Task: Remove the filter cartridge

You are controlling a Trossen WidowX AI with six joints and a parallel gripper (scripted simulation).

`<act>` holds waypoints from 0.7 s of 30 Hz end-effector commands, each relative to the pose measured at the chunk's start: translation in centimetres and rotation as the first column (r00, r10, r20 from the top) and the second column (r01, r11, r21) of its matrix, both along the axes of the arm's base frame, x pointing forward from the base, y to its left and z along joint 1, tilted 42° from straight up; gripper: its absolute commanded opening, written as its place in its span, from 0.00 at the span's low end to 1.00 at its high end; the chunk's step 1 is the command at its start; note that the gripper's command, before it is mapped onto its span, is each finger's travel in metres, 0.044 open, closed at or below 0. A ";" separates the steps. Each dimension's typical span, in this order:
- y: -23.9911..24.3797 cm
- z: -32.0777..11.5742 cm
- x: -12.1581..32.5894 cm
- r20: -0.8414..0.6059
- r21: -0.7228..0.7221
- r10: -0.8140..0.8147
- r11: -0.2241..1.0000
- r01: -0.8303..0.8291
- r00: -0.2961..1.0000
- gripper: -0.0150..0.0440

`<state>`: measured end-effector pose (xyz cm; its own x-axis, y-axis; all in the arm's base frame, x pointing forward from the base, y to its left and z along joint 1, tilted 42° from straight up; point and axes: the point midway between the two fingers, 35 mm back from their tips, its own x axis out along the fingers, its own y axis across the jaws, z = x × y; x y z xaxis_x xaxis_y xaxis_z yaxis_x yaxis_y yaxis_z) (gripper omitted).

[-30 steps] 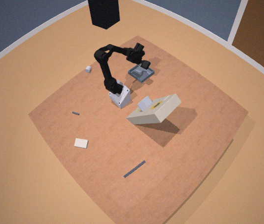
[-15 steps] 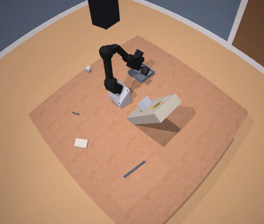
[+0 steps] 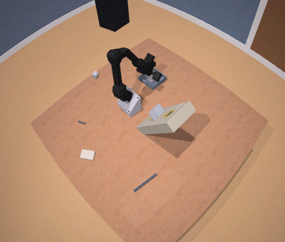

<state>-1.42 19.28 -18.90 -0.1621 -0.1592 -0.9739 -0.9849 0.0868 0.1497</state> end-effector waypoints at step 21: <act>4.0 4.1 0.9 -0.002 0.014 -0.005 1.000 0.005 1.000 1.00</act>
<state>-0.47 23.70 -14.63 -0.1639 -0.1341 -0.9773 -0.9843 0.0877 0.1530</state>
